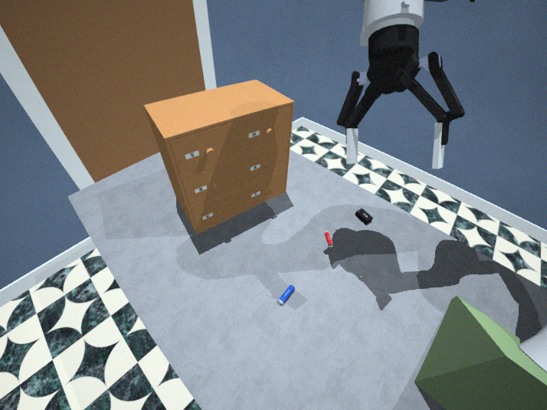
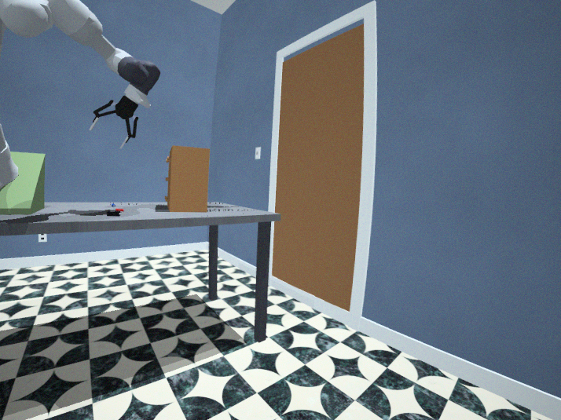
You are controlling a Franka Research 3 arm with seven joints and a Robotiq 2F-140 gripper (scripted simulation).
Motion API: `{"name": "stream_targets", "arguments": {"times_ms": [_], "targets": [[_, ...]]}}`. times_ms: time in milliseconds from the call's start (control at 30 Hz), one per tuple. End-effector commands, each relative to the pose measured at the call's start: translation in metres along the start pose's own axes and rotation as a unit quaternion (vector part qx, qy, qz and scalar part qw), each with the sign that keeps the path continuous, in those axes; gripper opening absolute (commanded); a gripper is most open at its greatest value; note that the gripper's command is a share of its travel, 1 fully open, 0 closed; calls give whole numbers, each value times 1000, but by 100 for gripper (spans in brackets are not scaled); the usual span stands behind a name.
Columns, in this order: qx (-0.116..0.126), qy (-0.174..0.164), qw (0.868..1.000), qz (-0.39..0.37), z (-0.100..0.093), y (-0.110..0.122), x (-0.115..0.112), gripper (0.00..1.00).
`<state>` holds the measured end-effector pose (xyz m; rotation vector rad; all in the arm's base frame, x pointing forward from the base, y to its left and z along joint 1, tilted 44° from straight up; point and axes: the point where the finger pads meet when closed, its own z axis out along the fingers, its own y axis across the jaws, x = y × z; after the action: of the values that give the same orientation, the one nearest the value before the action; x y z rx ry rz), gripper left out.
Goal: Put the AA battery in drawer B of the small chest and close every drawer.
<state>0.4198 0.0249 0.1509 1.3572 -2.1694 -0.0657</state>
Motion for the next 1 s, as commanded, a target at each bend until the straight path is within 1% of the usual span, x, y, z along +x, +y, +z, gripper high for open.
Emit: {"name": "stream_targets", "arguments": {"times_ms": [0, 33, 67, 100, 133, 167, 200, 233, 300, 967], "targets": [[78, 93, 993, -3, -13, -11, -12, 100], [118, 117, 986, -22, -26, -16, -28, 100], [123, 122, 985, -22, -26, -16, -28, 100], [161, 142, 976, -38, -39, -19, -43, 100], [161, 142, 976, -38, -39, -19, -43, 100], [190, 156, 968, -50, -49, -21, -55, 100], [211, 165, 962, -58, -57, -21, -64, 100], [223, 170, 958, -62, -61, -21, -70, 100], [228, 172, 956, -64, -64, -21, -73, 100], [228, 172, 956, -64, -64, -21, -73, 100]]}}
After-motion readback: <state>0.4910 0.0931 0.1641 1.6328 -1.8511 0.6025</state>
